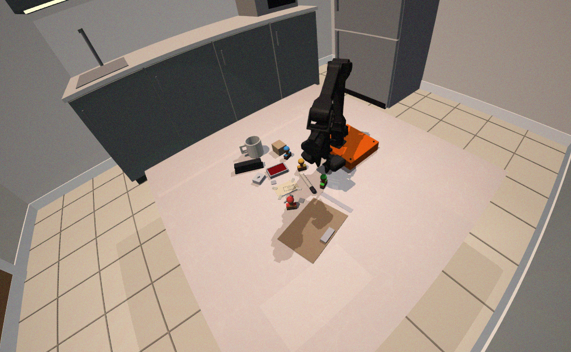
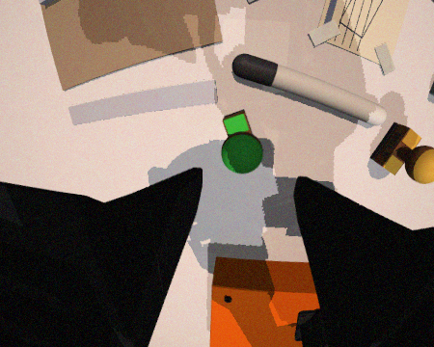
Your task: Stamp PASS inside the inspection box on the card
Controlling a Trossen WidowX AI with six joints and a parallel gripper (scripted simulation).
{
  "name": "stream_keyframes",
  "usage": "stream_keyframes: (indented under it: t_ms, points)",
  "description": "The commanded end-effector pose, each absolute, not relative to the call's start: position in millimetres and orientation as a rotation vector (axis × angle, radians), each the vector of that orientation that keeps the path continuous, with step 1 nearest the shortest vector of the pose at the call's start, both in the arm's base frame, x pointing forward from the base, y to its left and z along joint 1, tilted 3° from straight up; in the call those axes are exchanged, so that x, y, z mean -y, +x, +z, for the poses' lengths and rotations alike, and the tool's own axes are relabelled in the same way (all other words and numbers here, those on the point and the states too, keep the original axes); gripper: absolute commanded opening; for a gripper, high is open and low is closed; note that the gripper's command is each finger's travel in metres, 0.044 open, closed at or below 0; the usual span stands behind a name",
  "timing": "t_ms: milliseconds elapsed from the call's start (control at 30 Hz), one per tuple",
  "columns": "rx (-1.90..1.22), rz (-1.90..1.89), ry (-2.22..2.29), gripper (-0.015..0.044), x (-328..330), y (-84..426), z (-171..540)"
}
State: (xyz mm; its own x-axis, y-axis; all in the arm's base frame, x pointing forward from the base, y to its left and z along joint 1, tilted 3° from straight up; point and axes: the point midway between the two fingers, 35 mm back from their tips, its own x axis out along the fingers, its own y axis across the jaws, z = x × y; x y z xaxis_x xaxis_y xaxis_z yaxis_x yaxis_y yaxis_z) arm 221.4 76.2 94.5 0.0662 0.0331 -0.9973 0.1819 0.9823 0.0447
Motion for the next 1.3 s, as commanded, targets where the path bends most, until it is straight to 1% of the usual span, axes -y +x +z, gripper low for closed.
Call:
stream_keyframes:
  t_ms: [0,1267]
  points:
    - [-1.517,-0.101,0.164,0.0218,-78.3,220.5,92.7]
    - [-1.517,-0.101,0.164,0.0218,-81.8,225.8,32.4]
